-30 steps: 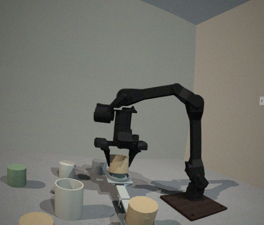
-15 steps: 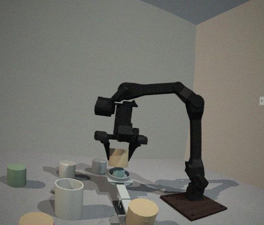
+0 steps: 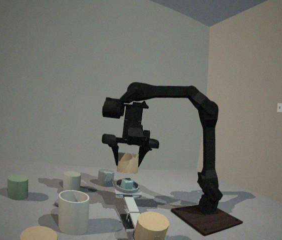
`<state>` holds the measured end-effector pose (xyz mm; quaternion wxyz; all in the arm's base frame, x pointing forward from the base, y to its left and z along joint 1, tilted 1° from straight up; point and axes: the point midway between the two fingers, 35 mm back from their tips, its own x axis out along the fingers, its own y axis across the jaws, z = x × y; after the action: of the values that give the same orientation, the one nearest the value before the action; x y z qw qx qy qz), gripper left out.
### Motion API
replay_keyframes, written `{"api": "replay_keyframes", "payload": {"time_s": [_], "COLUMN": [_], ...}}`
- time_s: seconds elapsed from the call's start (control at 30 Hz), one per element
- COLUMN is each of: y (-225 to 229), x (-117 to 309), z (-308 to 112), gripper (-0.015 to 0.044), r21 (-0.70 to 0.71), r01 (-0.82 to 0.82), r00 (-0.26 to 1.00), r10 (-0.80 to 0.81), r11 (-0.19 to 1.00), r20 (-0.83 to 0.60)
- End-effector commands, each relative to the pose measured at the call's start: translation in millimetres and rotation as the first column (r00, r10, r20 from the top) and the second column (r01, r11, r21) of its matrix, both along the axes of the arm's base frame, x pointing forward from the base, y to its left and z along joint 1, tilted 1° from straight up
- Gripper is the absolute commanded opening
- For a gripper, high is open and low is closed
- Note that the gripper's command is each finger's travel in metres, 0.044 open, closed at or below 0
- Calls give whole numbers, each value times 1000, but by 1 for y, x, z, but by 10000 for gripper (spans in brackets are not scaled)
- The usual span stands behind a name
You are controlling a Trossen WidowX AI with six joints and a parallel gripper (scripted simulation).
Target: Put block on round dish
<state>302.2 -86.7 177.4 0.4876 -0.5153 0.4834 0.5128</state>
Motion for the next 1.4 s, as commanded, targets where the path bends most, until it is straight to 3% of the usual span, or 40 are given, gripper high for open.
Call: {"api": "replay_keyframes", "payload": {"time_s": [0.0, 0.53, 1.37], "y": [0, 1, 1], "x": [0, -5, -4], "z": [8, 28, 22], "gripper": [0, 0, 0], "r21": [-6, -6, 0], "r01": [-2, -2, 0], "r00": [1000, 1000, 1000], "r10": [2, 2, 0], "r11": [1000, 1000, 1000], "r20": [8, 8, 0]}}
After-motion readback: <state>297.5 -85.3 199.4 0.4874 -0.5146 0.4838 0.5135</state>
